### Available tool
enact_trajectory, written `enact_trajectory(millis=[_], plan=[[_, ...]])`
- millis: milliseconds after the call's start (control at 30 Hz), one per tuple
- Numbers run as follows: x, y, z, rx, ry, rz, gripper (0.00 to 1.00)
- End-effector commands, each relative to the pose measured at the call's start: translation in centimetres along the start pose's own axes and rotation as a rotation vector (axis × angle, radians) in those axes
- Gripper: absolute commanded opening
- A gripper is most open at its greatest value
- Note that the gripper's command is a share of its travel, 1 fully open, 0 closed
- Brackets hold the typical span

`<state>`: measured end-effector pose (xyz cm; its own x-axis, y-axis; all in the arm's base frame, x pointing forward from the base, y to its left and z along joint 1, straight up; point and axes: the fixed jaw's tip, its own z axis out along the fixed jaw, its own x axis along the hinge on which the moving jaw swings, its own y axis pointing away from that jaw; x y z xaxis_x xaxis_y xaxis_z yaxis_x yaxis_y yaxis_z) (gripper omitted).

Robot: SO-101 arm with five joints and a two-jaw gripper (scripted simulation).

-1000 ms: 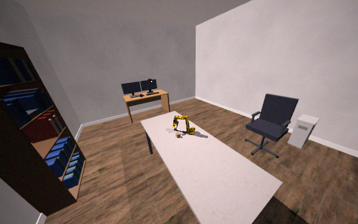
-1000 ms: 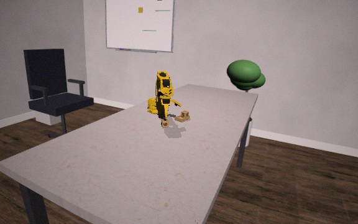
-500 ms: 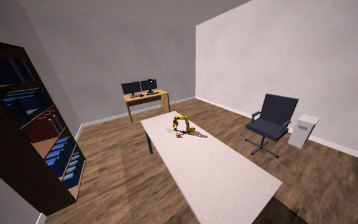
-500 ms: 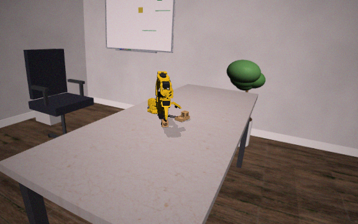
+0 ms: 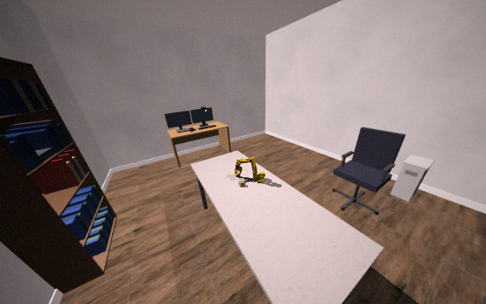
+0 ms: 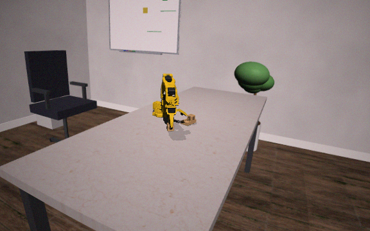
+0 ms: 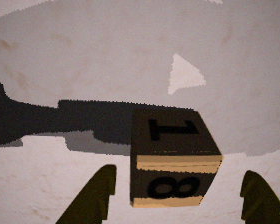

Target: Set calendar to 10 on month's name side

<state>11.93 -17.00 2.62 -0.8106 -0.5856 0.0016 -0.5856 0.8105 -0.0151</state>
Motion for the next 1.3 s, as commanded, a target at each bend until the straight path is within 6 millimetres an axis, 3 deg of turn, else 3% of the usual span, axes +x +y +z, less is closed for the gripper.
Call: enact_trajectory(millis=[0, 667, 1267], plan=[[0.14, -0.30, -0.01, 0.027, -0.001, -0.004, 0.35], [0.14, -0.34, 0.21, 0.027, -0.001, -0.004, 0.34], [0.14, -0.88, 0.21, 0.027, -0.001, -0.004, 0.24]])
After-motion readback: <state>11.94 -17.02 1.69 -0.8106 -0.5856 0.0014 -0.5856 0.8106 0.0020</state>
